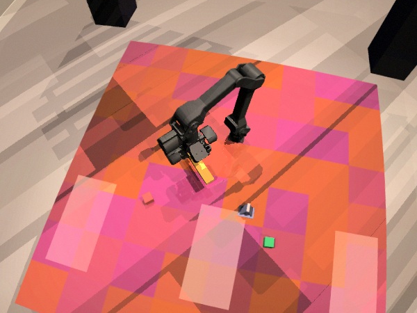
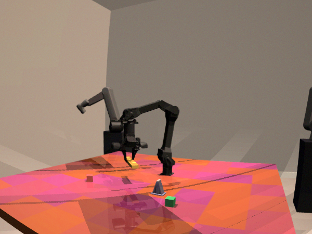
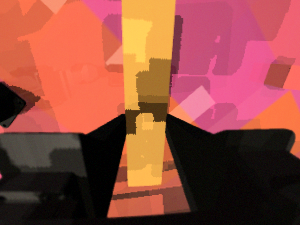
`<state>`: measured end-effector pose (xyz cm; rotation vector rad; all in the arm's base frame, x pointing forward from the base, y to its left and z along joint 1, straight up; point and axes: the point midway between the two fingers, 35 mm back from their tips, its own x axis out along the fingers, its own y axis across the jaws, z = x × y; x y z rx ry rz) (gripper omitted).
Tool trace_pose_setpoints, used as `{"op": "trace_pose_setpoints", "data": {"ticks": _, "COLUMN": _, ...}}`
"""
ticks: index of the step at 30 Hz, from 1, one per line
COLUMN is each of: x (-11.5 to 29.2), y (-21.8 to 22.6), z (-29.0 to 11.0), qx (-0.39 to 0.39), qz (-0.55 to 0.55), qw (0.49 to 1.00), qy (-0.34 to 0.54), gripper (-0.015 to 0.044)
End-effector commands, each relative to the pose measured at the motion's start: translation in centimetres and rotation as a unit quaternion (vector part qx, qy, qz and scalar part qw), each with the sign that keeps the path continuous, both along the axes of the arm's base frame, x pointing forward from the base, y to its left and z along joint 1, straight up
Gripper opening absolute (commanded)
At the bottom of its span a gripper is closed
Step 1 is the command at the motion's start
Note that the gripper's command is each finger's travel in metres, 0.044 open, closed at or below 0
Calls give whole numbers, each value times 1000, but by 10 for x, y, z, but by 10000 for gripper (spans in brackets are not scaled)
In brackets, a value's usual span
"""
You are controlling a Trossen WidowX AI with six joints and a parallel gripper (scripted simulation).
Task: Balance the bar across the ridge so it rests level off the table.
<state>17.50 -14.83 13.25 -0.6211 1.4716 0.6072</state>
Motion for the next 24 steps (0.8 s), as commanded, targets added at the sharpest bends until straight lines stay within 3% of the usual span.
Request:
{"op": "trace_pose_setpoints", "data": {"ticks": 1, "x": -1, "y": 0, "z": 12, "qx": -4, "qz": 2, "qw": 1000, "qy": -1, "gripper": 0}}
{"op": "trace_pose_setpoints", "data": {"ticks": 10, "x": -2, "y": 3, "z": 28, "qx": -4, "qz": 6, "qw": 1000, "qy": -1, "gripper": 0}}
{"op": "trace_pose_setpoints", "data": {"ticks": 24, "x": 33, "y": 28, "z": 31, "qx": -4, "qz": 78, "qw": 997, "qy": -2, "gripper": 0}}
